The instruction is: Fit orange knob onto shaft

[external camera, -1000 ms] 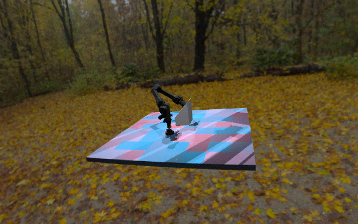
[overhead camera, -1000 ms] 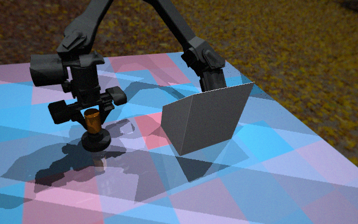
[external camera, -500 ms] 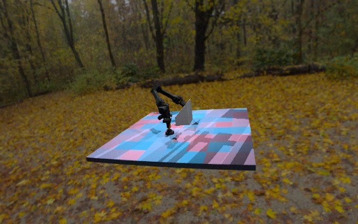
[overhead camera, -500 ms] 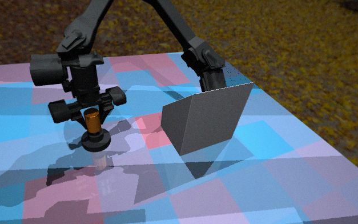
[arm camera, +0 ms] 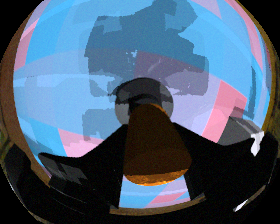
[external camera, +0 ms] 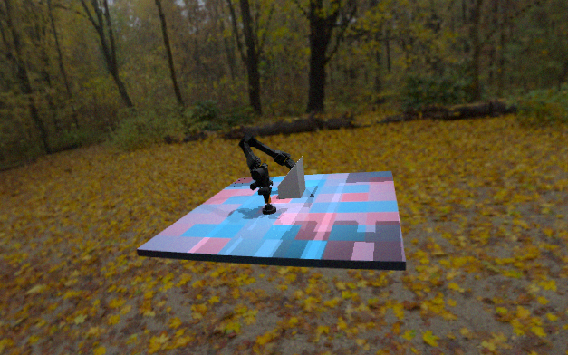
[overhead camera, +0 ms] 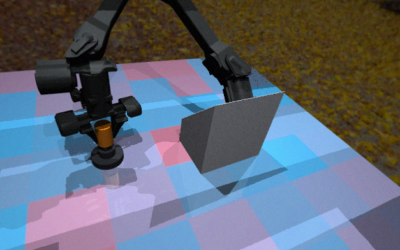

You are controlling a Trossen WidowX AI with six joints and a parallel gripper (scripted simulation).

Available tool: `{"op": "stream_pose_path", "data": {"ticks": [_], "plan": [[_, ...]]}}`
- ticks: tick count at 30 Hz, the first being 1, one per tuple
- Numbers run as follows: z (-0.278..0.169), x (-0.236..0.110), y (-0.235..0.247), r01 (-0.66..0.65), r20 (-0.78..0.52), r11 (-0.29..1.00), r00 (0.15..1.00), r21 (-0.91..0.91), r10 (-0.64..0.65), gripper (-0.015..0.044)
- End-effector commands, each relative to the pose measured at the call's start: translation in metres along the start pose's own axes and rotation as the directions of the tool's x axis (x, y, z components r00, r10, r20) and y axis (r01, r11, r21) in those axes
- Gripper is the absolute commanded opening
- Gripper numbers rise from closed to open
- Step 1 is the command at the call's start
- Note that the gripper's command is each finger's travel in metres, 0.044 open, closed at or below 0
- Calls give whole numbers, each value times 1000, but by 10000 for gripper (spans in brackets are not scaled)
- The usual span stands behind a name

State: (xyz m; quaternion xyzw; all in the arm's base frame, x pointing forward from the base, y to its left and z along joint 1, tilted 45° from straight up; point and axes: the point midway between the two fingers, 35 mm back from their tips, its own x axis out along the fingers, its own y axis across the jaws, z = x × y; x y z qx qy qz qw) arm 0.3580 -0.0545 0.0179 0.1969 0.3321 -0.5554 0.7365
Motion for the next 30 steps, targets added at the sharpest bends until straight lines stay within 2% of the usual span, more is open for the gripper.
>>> {"op": "stream_pose_path", "data": {"ticks": [1, 6, 12, 30], "plan": [[0, -3, 1, -3, 4, 1000, 1000, 0, 3, 0], [-1, -4, 1, -3, 4, 1000, 1000, 28, 3, 0], [-5, -4, 3, -3, 3, 979, 1000, 206, 3, 0], [-1, -3, 2, -3, 4, 978, 1000, 208, 3, 0]]}}
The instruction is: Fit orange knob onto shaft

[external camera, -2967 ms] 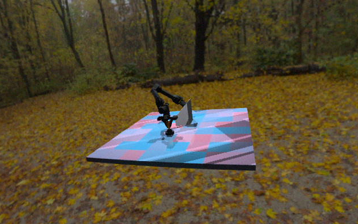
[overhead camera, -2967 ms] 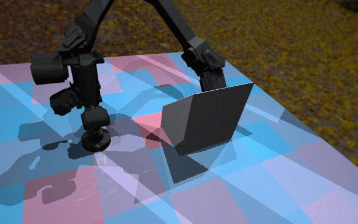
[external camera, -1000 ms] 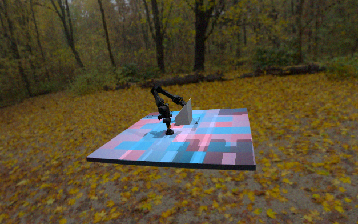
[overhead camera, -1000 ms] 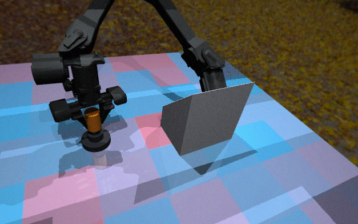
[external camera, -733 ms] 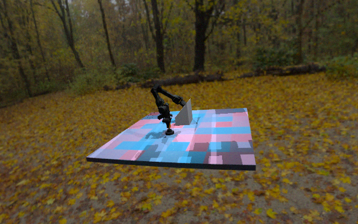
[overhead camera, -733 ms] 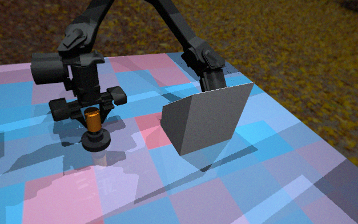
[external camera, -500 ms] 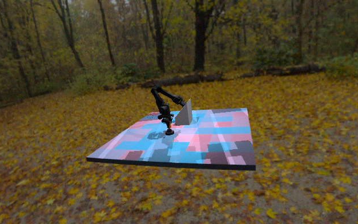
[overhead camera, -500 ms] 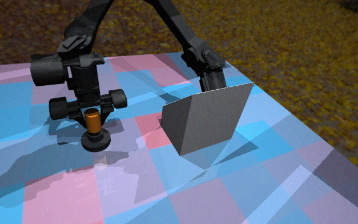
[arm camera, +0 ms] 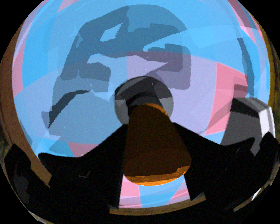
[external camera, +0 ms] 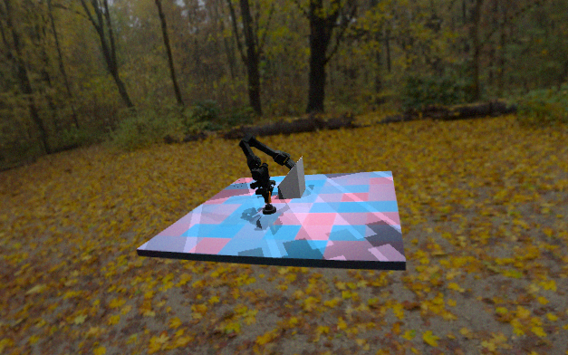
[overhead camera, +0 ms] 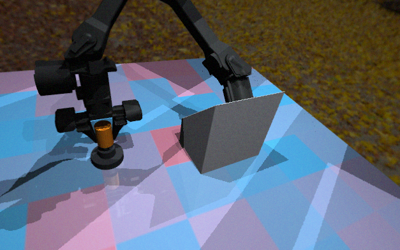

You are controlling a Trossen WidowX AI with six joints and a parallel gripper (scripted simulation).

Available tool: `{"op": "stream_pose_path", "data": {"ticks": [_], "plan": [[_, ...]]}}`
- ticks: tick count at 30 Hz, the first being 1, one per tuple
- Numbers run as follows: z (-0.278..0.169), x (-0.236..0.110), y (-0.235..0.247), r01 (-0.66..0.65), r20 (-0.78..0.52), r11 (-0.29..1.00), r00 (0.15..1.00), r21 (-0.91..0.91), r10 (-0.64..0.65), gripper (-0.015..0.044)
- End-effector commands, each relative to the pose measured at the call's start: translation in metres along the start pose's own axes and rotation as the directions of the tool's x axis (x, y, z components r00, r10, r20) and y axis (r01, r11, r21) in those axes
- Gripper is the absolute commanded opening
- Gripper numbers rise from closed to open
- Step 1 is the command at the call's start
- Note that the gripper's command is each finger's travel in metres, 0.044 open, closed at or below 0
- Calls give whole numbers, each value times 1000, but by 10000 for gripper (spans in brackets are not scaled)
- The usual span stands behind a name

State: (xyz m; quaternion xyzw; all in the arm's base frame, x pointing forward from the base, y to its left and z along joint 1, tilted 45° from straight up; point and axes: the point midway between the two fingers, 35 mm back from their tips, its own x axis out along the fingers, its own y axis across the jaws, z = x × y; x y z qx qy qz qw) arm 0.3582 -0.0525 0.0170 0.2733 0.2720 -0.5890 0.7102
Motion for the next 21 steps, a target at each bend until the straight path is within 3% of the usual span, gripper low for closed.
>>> {"op": "stream_pose_path", "data": {"ticks": [1, 21], "plan": [[0, -2, 2, -8, 3, 1000, 1000, -3, 8, 0], [-1, 1, 1, -8, 3, 1000, 1000, -3, 8, 0]]}}
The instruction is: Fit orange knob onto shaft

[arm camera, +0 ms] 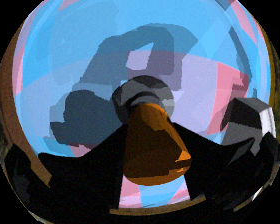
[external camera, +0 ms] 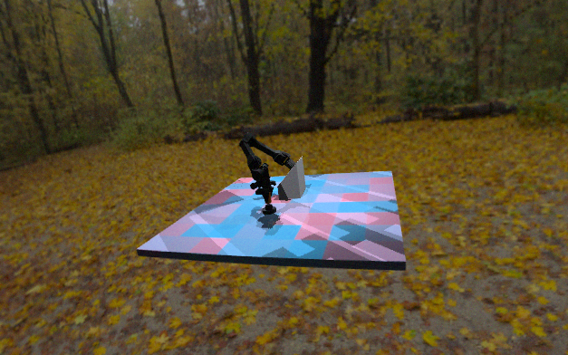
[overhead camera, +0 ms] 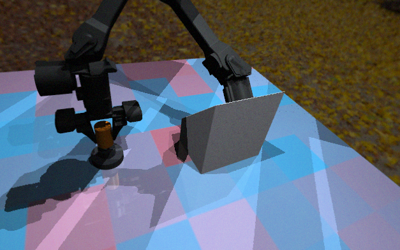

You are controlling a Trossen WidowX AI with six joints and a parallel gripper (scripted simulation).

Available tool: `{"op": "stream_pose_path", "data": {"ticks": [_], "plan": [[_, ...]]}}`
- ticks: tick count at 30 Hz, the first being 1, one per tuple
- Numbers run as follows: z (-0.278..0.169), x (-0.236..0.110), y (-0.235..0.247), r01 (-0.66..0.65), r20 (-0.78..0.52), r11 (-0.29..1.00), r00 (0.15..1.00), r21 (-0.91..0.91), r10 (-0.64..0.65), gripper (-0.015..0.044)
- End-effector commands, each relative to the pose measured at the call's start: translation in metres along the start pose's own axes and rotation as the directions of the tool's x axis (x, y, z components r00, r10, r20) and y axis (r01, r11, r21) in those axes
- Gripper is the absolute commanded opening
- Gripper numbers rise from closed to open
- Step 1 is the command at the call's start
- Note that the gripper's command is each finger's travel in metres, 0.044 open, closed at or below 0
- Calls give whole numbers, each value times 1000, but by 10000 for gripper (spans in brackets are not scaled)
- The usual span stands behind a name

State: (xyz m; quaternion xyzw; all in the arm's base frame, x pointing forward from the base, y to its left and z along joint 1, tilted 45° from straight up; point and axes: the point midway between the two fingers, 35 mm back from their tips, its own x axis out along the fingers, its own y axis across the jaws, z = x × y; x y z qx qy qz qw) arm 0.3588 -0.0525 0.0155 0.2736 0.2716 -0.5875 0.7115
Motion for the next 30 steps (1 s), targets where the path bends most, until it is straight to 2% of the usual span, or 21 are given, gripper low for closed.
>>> {"op": "stream_pose_path", "data": {"ticks": [1, 26, 30], "plan": [[0, 0, 1, -4, 3, 1000, 1000, -2, 4, 0], [2, 17, 0, 2, 1, 1000, 1000, 5, -2, 0], [2, 17, 0, 2, 1, 1000, 1000, 5, -2, 105]]}}
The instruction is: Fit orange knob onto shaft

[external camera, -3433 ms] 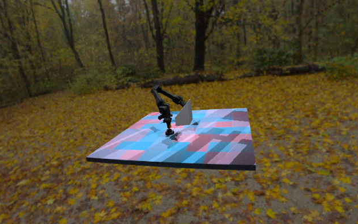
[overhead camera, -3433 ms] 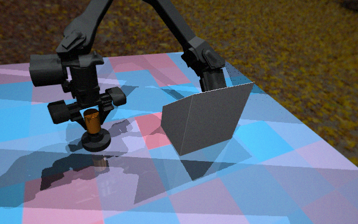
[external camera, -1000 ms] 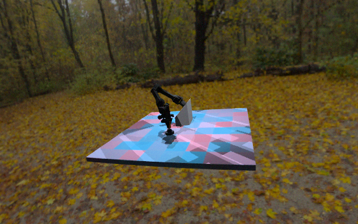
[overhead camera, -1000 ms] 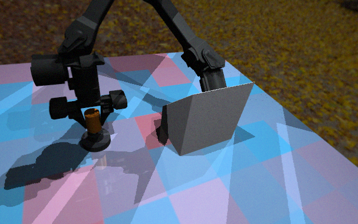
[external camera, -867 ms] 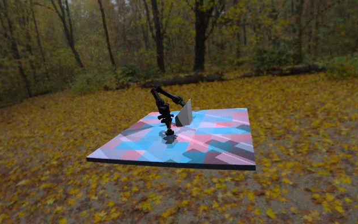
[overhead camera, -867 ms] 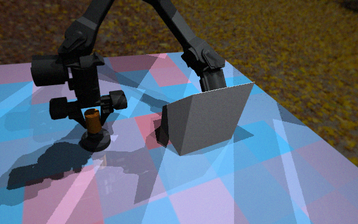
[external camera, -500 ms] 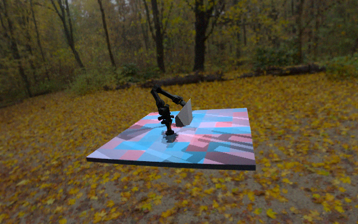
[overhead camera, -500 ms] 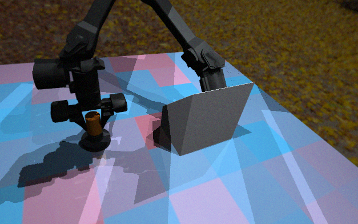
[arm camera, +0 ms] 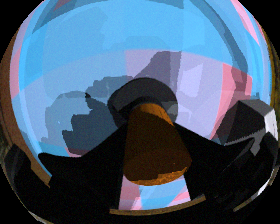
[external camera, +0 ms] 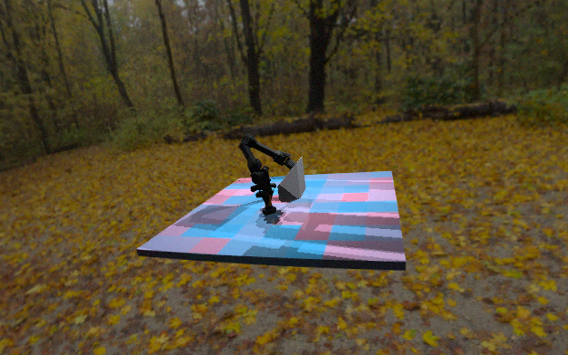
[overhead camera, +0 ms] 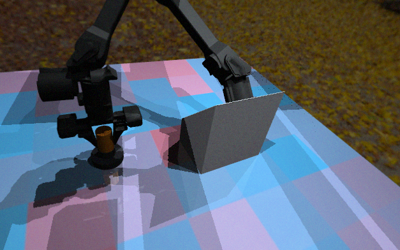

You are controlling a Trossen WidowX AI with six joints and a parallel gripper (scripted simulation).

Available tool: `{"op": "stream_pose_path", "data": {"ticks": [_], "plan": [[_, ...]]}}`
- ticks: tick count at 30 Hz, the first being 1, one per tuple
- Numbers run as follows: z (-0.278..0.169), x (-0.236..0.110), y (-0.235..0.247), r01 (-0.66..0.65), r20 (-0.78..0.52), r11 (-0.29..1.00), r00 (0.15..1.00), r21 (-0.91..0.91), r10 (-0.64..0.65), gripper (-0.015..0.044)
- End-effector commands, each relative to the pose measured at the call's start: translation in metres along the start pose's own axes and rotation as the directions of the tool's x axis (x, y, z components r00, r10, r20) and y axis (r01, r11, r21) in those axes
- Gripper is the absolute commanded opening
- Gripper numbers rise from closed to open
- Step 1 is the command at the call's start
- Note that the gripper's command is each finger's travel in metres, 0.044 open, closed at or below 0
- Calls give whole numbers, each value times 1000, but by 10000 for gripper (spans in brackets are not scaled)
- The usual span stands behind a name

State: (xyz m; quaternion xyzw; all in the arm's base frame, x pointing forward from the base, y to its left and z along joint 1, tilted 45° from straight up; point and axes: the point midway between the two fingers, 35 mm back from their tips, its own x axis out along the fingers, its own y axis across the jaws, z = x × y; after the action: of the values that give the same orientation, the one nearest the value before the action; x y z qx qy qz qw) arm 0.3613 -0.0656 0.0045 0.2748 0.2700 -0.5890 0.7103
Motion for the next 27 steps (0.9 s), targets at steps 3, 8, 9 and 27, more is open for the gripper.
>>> {"op": "stream_pose_path", "data": {"ticks": [3, 8, 9, 27], "plan": [[0, 0, 0, 0, 0, 1000, 1000, 0, 0, 184], [0, 0, 0, 0, 0, 1000, 1000, 0, 0, 315], [0, 0, 0, 0, 0, 1000, 1000, 0, 0, 341], [-1, -94, 0, 0, -4, 1000, 1000, 0, 0, 440]]}}
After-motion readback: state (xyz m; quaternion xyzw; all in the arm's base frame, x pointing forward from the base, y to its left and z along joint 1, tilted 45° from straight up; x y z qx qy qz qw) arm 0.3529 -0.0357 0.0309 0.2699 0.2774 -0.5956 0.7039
